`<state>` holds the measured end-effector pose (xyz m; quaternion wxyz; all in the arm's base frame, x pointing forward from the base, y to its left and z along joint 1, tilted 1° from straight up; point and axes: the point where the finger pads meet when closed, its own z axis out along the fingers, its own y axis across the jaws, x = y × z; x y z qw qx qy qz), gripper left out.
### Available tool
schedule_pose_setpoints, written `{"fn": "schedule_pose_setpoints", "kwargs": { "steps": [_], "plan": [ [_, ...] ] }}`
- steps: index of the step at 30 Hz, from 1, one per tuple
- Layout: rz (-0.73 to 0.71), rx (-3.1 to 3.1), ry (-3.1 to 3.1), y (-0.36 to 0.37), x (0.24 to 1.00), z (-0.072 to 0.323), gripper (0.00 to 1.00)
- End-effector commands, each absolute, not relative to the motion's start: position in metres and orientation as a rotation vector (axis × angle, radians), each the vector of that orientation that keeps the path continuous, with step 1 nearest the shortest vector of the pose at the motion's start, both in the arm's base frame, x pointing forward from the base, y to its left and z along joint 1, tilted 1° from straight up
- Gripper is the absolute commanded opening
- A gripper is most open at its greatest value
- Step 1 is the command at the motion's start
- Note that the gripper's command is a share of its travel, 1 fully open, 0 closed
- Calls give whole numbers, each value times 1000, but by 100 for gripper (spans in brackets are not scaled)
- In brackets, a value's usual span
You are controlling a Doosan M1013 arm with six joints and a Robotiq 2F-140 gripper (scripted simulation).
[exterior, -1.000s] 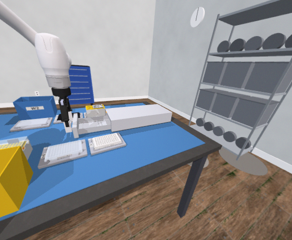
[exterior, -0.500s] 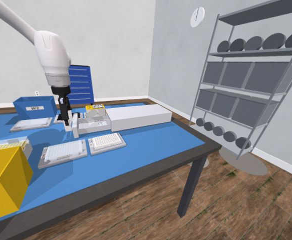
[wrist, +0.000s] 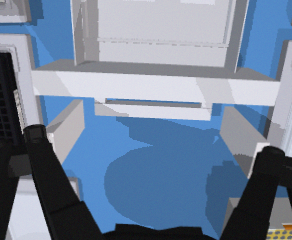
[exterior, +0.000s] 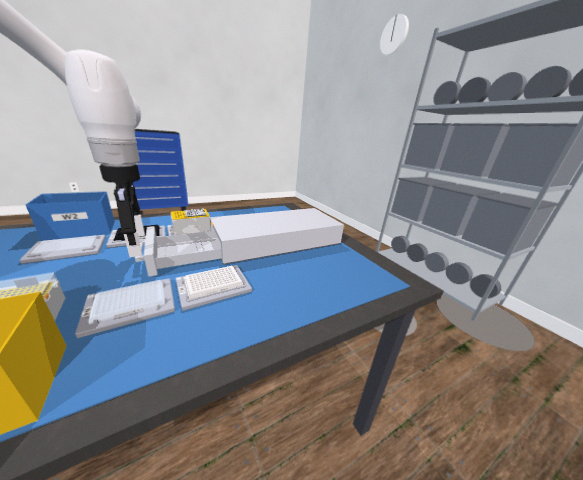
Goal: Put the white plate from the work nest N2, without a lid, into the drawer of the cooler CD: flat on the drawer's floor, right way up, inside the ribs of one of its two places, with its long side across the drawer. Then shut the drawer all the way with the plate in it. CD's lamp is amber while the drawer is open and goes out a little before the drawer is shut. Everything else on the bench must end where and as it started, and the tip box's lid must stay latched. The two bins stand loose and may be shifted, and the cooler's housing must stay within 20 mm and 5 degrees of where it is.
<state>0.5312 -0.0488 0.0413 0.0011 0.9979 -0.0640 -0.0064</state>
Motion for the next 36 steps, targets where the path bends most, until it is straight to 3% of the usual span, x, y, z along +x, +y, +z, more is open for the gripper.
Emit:
{"fn": "schedule_pose_setpoints", "kwargs": {
  "steps": [1,36],
  "plan": [
    [-20,3133,-201,-49,531,45,87],
    [-20,3133,-201,-49,532,86,87]
  ]
}}
